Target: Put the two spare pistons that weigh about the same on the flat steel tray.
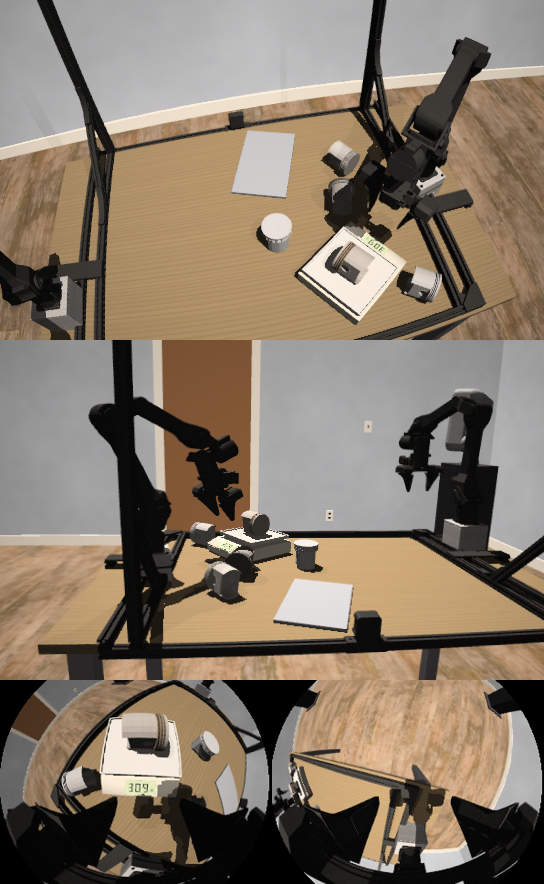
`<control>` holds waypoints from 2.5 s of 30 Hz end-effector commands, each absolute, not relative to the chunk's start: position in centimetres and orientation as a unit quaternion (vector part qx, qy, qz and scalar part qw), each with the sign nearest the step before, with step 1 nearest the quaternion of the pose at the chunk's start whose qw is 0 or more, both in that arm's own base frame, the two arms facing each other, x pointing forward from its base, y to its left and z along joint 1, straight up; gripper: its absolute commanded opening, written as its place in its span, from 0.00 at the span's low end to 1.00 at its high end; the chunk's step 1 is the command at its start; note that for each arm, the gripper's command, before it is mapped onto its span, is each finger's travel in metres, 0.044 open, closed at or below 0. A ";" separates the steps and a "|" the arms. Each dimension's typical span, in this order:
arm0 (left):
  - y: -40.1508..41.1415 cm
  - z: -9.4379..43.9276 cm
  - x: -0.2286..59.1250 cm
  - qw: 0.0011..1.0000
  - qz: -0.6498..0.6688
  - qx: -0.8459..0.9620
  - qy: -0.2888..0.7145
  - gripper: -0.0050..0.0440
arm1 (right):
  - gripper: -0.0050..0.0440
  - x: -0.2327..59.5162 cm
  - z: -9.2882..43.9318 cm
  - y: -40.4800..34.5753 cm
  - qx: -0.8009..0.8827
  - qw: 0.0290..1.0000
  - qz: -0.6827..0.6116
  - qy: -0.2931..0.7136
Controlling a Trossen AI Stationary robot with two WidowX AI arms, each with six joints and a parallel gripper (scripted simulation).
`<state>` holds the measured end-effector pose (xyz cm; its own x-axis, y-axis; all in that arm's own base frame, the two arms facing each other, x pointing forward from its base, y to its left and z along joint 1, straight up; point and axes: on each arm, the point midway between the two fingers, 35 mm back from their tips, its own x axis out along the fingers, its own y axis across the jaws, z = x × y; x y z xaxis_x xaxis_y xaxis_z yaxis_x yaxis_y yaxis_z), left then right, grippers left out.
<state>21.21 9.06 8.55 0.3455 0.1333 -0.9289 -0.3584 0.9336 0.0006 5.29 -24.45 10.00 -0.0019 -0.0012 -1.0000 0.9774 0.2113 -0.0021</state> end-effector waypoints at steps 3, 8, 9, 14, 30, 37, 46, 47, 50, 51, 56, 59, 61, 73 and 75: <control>8.9 8.1 21.0 0.811 0.147 -0.103 0.557 0.87 | 1.00 5.3 10.0 -24.4 0.444 0.551 -0.444 0.551; 8.9 8.1 21.0 0.811 0.147 -0.104 0.557 0.87 | 1.00 5.3 10.0 -24.4 0.444 0.551 -0.444 0.551; 8.9 8.1 21.0 0.811 0.147 -0.104 0.557 0.87 | 1.00 5.3 10.0 -24.4 0.444 0.551 -0.444 0.551; 8.9 8.2 21.1 0.811 0.147 -0.103 0.557 0.87 | 1.00 5.3 10.0 -24.4 0.444 0.551 -0.444 0.551; 9.0 8.4 21.2 0.812 0.147 -0.103 0.555 0.87 | 1.00 5.3 10.0 -24.4 0.444 0.551 -0.444 0.551; 9.0 8.4 21.3 0.812 0.147 -0.103 0.555 0.87 | 1.00 5.3 10.0 -24.4 0.444 0.551 -0.444 0.551; 9.0 8.4 21.2 0.812 0.147 -0.103 0.555 0.87 | 1.00 5.3 10.0 -24.4 0.444 0.551 -0.444 0.551; 9.0 8.4 21.2 0.812 0.147 -0.103 0.555 0.87 | 1.00 5.3 10.0 -24.4 0.444 0.551 -0.444 0.551; 9.0 8.4 21.2 0.812 0.147 -0.103 0.556 0.87 | 1.00 5.3 10.0 -24.4 0.444 0.551 -0.444 0.551; 9.0 8.4 21.2 0.812 0.147 -0.103 0.556 0.87 | 1.00 5.3 10.0 -24.4 0.444 0.551 -0.444 0.551; 9.0 8.4 21.2 0.812 0.147 -0.103 0.556 0.87 | 1.00 5.3 10.0 -24.4 0.444 0.551 -0.444 0.551; 9.0 8.4 21.2 0.812 0.147 -0.103 0.556 0.87 | 1.00 5.3 10.0 -24.4 0.444 0.551 -0.444 0.551; 9.0 8.4 21.2 0.812 0.147 -0.103 0.556 0.87 | 1.00 5.3 10.0 -24.4 0.444 0.551 -0.444 0.551; 10.7 11.5 24.7 0.729 0.144 -0.135 0.655 0.87 | 1.00 5.3 10.0 -24.4 0.444 0.551 -0.444 0.551; 11.1 12.0 25.5 0.711 0.144 -0.140 0.674 0.87 | 1.00 5.3 10.0 -24.4 0.444 0.551 -0.444 0.551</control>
<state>24.39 10.51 11.48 0.1020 0.0296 -0.9943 -0.3842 0.9232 -0.0120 5.29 -24.45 10.00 -0.0019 -0.0011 -1.0000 0.9774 0.2113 -0.0021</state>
